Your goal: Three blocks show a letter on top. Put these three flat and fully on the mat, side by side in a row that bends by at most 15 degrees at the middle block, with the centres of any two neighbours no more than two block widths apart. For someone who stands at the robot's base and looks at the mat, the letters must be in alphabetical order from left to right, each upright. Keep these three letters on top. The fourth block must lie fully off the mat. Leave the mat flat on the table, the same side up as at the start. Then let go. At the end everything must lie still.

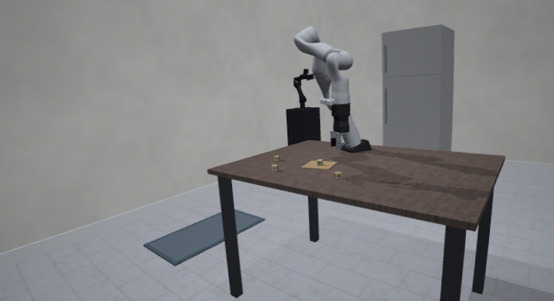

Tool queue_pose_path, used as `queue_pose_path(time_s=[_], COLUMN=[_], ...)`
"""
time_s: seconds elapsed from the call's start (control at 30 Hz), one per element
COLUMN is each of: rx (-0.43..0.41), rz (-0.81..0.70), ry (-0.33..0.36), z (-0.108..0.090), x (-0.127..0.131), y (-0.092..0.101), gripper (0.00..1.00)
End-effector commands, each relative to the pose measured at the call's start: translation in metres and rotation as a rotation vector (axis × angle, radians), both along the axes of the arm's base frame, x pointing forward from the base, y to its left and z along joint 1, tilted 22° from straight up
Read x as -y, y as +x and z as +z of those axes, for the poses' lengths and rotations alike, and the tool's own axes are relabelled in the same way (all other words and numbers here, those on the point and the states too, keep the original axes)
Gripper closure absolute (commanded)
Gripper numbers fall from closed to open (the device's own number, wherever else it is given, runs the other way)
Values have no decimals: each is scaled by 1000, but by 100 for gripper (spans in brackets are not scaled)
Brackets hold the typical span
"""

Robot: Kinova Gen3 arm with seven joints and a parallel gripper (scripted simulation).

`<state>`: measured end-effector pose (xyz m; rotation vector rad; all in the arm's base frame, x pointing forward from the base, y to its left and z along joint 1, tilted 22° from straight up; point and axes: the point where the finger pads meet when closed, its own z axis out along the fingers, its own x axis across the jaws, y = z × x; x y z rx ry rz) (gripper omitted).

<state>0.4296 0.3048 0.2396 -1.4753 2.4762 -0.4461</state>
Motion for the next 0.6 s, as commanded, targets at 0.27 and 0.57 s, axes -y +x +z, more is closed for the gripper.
queue_pose_path(time_s=[0.27, 0.57], rx=[-11, -29], rz=[135, 254], ry=[-33, -71], z=[3, 2], x=[7, 16], y=[5, 7], gripper=[0, 0])
